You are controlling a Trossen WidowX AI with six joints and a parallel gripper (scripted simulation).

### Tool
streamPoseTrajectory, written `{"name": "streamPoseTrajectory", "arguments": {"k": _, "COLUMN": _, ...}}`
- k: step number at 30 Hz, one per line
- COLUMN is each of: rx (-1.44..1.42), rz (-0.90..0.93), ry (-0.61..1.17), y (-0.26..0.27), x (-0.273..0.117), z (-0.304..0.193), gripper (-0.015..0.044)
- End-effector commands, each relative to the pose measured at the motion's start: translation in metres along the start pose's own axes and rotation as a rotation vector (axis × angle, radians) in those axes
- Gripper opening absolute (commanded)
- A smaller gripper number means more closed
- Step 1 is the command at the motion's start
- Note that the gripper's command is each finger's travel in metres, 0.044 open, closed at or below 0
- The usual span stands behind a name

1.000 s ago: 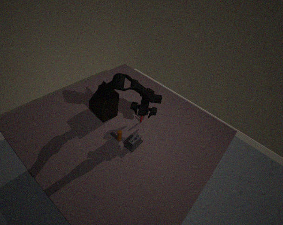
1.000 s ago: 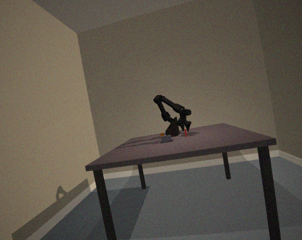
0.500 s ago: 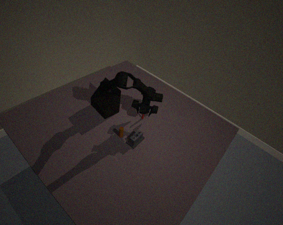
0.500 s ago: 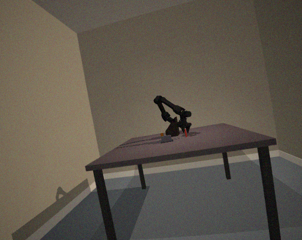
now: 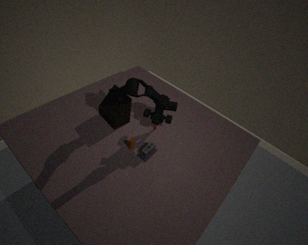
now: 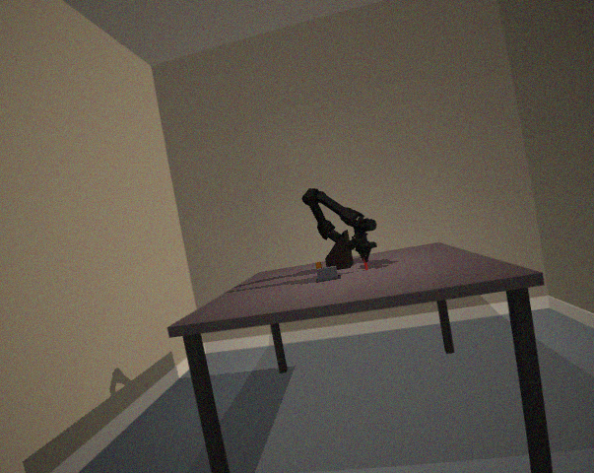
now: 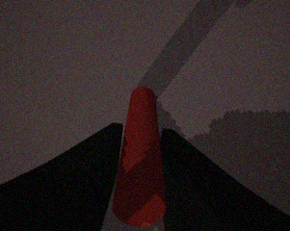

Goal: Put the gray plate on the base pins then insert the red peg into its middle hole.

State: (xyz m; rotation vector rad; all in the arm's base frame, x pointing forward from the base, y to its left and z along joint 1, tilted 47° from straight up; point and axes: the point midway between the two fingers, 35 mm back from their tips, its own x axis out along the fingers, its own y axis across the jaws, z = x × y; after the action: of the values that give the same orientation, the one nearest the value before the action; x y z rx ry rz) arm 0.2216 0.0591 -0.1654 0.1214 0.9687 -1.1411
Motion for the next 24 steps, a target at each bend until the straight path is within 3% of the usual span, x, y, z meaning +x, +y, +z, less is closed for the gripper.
{"name": "streamPoseTrajectory", "arguments": {"k": 1, "rx": -0.003, "rz": 0.001, "ry": -0.005, "y": 0.000, "x": 0.000, "z": 0.001, "gripper": 0.0000}}
{"name": "streamPoseTrajectory", "arguments": {"k": 13, "rx": -0.004, "rz": 0.001, "ry": -0.004, "y": 0.001, "x": -0.003, "z": 0.001, "gripper": 0.0000}}
{"name": "streamPoseTrajectory", "arguments": {"k": 24, "rx": -0.005, "rz": 0.005, "ry": 0.000, "y": 0.005, "x": -0.034, "z": 0.000, "gripper": 0.0000}}
